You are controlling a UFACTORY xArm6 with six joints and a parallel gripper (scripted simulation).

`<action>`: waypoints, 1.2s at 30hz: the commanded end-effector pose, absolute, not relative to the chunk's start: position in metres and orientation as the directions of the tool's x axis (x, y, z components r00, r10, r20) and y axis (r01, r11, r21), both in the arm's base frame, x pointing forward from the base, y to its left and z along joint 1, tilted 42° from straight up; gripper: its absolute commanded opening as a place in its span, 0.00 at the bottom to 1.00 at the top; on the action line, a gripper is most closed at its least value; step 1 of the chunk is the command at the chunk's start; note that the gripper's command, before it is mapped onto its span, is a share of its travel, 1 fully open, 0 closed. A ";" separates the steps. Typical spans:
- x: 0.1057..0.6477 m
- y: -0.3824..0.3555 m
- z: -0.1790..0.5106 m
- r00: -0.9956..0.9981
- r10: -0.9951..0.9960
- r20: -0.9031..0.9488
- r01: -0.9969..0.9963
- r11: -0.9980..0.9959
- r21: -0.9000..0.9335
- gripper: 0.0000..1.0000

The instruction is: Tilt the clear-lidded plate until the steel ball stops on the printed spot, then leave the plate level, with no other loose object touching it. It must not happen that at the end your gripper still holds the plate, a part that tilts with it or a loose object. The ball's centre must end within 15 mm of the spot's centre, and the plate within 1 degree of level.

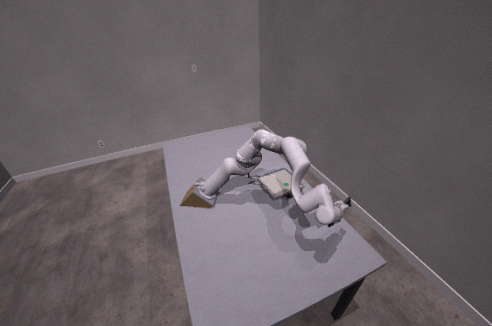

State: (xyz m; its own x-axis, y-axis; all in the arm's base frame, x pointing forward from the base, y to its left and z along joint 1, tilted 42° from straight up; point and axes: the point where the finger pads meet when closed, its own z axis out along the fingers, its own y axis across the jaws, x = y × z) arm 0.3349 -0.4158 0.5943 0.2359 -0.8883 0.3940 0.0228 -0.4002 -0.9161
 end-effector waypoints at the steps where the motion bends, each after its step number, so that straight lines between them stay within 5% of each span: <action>1: 0.334 -0.415 0.596 0.235 -0.887 0.398 0.024 -0.404 -0.915 1.00; 36: 0.347 -0.393 0.598 0.294 -0.870 0.395 -0.004 -0.414 -0.910 1.00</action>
